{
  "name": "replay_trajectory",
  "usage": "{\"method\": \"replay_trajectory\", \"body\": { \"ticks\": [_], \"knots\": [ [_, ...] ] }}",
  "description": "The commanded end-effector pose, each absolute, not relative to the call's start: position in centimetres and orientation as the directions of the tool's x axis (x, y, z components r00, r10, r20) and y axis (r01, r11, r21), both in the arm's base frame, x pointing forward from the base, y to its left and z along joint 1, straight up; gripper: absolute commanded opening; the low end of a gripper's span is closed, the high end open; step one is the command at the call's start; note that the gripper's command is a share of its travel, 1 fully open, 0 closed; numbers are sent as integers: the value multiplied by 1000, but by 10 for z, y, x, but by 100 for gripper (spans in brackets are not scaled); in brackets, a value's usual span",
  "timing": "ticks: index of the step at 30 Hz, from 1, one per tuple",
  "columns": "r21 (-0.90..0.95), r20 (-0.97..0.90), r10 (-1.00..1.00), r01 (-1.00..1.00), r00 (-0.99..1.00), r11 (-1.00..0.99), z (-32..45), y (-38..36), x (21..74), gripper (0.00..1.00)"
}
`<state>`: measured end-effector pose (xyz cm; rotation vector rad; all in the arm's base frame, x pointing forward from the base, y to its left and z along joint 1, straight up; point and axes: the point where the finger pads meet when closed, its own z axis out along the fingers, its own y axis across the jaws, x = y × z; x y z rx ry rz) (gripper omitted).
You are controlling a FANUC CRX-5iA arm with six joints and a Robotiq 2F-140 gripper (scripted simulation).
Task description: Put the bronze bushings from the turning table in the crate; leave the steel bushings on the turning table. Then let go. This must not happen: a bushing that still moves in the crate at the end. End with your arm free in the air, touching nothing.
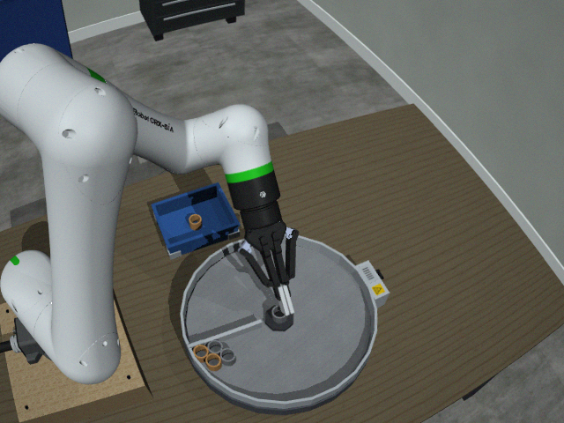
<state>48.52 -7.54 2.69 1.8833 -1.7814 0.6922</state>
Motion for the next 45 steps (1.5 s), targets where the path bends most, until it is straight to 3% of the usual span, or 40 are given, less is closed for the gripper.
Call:
{"method": "replay_trajectory", "body": {
  "ticks": [1, 5, 6, 45],
  "knots": [
    [-15, 637, -770, -998, 37, -61, 27, -75, 485, 0],
    [-15, 637, -770, -998, 37, -61, 27, -75, 485, 0],
    [-15, 637, -770, -998, 37, -61, 27, -75, 485, 7],
    [-15, 637, -770, -998, 37, -61, 42, -75, 485, 7]
  ]
}}
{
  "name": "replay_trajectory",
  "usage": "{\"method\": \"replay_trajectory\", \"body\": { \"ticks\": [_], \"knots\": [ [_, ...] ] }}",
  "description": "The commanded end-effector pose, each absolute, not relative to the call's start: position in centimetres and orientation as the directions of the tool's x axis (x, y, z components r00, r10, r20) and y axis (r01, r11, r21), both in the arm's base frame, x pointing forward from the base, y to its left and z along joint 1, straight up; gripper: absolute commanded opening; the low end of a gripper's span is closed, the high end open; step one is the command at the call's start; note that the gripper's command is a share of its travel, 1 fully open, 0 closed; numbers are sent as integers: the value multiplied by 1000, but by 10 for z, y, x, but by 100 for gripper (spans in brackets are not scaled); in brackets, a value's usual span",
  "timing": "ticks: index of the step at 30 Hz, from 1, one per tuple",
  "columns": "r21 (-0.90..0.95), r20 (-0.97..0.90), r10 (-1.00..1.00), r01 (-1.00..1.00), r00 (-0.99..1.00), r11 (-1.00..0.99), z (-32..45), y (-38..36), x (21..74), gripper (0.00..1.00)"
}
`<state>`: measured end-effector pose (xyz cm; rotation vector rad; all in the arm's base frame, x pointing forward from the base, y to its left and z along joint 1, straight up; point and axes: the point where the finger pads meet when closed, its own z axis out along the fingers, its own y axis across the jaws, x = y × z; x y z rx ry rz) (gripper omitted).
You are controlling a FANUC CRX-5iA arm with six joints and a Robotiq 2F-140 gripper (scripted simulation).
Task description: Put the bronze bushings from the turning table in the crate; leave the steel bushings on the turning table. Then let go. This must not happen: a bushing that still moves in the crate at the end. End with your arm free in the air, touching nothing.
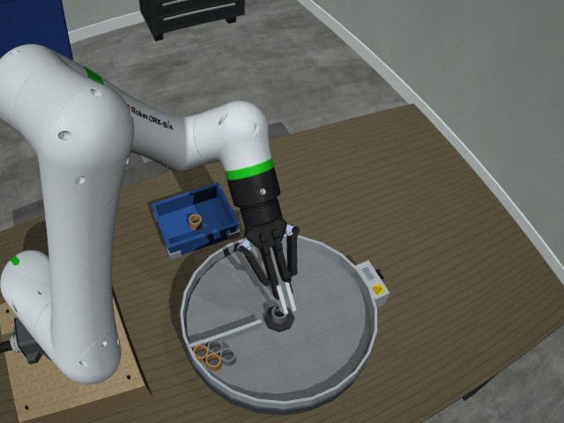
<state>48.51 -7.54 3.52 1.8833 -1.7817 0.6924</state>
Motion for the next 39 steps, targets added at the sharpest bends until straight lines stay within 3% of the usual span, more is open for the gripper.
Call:
{"method": "replay_trajectory", "body": {
  "ticks": [1, 39],
  "knots": [
    [-15, 637, -770, -998, 37, -61, 47, -75, 485, 7],
    [-15, 637, -770, -998, 37, -61, 58, -75, 485, 7]
  ]
}}
